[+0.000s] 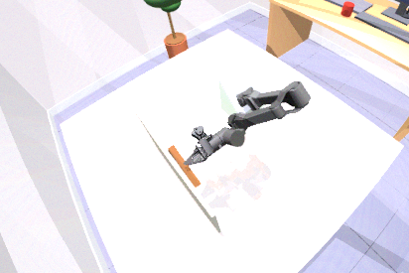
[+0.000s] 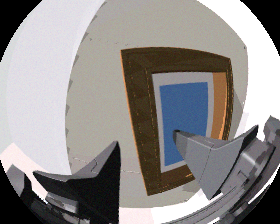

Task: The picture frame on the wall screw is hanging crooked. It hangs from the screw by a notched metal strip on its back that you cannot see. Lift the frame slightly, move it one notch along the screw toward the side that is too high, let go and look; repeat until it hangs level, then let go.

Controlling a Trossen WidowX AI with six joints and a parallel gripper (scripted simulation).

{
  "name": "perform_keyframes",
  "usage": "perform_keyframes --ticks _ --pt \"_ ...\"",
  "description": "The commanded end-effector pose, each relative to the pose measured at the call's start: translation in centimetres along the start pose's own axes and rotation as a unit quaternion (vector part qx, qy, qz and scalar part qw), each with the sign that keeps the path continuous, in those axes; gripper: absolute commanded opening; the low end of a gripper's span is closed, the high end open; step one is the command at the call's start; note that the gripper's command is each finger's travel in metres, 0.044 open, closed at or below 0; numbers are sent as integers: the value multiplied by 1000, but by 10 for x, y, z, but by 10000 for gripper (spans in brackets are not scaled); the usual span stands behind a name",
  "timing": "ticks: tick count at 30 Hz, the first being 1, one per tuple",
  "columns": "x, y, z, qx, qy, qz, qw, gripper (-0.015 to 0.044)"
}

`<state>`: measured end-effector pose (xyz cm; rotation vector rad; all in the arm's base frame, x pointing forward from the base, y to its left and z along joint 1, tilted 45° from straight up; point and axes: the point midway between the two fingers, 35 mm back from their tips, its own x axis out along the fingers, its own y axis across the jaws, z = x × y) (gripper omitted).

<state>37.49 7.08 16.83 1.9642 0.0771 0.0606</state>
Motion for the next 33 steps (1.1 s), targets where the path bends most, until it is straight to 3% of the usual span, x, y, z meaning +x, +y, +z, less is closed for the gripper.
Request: perform_keyframes --ticks 1,10,17,25,33 --pt "0 0 -1 -3 3 -1 1000 260" --pt "0 0 -2 -3 3 -1 1000 260" --pt "0 0 -2 -3 3 -1 1000 76" --pt "0 0 -2 -3 3 -1 1000 3" --pt "0 0 -2 -3 3 -1 1000 0"
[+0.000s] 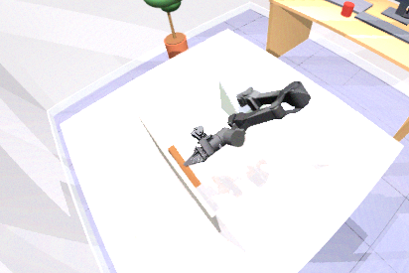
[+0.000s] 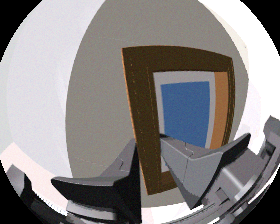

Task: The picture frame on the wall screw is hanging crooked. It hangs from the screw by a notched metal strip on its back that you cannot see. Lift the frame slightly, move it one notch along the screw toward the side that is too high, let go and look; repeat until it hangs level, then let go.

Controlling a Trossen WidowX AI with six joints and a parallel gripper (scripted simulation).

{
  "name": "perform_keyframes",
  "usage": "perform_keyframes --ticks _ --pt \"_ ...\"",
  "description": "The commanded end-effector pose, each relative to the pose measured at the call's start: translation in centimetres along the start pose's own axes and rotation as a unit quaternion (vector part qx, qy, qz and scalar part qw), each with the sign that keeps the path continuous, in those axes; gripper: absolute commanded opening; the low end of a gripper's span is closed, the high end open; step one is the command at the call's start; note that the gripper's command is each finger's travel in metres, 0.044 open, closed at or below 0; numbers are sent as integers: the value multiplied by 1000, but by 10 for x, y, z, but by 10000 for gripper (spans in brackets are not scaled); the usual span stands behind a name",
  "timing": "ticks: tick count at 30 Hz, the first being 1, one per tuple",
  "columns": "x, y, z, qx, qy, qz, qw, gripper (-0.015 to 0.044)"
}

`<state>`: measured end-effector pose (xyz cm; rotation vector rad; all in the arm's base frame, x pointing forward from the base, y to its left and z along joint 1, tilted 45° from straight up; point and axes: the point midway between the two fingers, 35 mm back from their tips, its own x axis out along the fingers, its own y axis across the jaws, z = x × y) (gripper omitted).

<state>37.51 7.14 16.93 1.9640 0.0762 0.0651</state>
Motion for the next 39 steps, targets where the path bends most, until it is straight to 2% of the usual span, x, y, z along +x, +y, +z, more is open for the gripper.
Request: perform_keyframes --ticks 1,39 --pt "0 -1 -1 -3 2 -2 1000 0" --pt "0 10 0 -3 2 -2 1000 0"
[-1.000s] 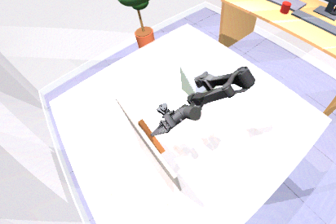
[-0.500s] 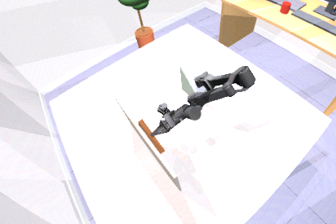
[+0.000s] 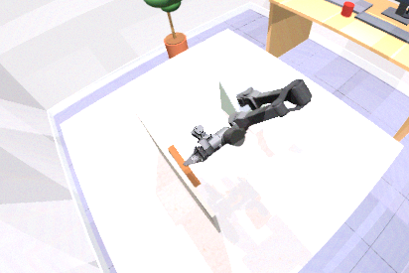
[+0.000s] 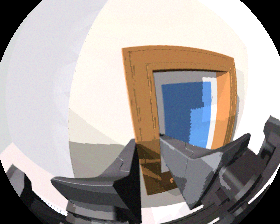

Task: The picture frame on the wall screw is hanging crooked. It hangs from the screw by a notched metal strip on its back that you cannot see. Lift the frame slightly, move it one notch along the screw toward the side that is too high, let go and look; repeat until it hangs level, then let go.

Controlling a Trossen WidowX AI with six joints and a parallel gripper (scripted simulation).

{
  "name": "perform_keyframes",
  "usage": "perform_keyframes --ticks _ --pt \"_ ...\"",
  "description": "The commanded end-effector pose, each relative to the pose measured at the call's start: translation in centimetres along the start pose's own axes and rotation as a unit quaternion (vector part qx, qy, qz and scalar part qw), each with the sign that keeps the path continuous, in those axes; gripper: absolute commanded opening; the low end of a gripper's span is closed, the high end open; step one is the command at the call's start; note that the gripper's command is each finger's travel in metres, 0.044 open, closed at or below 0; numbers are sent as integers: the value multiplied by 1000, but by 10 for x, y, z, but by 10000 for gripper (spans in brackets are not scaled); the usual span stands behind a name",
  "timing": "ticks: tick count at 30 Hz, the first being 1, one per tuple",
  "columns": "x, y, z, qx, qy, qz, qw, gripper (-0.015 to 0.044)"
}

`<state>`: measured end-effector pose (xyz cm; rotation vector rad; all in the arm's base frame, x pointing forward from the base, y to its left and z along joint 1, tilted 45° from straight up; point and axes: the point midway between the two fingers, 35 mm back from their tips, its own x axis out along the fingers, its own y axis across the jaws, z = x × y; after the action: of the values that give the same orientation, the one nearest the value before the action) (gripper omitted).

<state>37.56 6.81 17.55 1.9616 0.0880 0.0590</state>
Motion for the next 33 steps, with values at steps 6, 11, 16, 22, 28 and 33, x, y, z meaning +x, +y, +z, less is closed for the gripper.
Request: perform_keyframes --ticks 6,11,16,22,28,33 --pt "0 2 -1 -2 1 4 1000 0" --pt "0 1 -1 -2 1 4 1000 0" --pt "0 2 0 -2 1 4 1000 0" --pt "0 2 0 -2 1 4 1000 0" --pt "0 2 1 -2 1 4 1000 0" --pt "0 1 2 -2 1 4 1000 0"
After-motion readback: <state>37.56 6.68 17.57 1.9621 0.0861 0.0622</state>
